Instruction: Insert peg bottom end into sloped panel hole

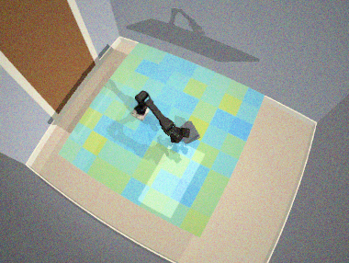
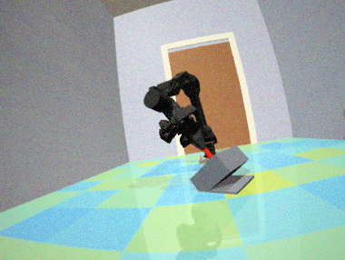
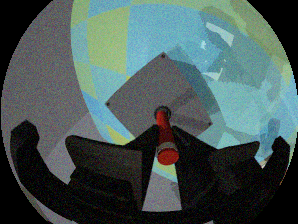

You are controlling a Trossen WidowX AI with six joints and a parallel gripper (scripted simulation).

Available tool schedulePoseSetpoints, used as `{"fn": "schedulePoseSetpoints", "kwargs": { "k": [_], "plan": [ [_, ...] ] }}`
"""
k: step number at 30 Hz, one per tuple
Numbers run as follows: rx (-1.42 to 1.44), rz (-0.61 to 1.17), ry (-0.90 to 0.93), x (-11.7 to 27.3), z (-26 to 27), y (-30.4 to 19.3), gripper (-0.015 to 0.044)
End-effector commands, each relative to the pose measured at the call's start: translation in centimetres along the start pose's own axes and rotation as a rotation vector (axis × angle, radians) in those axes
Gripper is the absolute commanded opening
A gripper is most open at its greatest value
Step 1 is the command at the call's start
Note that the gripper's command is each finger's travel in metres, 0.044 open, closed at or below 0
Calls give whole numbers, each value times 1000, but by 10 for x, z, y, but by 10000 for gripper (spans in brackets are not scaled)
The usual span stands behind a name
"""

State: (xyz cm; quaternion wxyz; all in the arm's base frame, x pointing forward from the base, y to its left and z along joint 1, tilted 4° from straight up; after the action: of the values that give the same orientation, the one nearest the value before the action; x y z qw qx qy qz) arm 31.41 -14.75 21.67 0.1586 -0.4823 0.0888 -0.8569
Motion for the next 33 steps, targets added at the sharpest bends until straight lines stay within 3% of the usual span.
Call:
{"fn": "schedulePoseSetpoints", "kwargs": {
  "k": [1, 33],
  "plan": [
    [-6, -1, -3, -3, -1, 0, 0],
    [-6, 0, -2, -23, -1, 1, 0]
  ]
}}
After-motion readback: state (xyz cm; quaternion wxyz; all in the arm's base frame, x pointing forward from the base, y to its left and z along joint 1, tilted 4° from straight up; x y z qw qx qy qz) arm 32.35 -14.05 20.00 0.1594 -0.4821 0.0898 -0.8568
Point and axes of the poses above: the point midway between the two fingers, 35 mm back from their tips, its own x axis back along the fingers, its own z axis across the jaws, y = z × x, the point moved 10 cm from there along x, back along the fingers, and after that the axes turned 3 degrees about x, right-handed, at the moved point
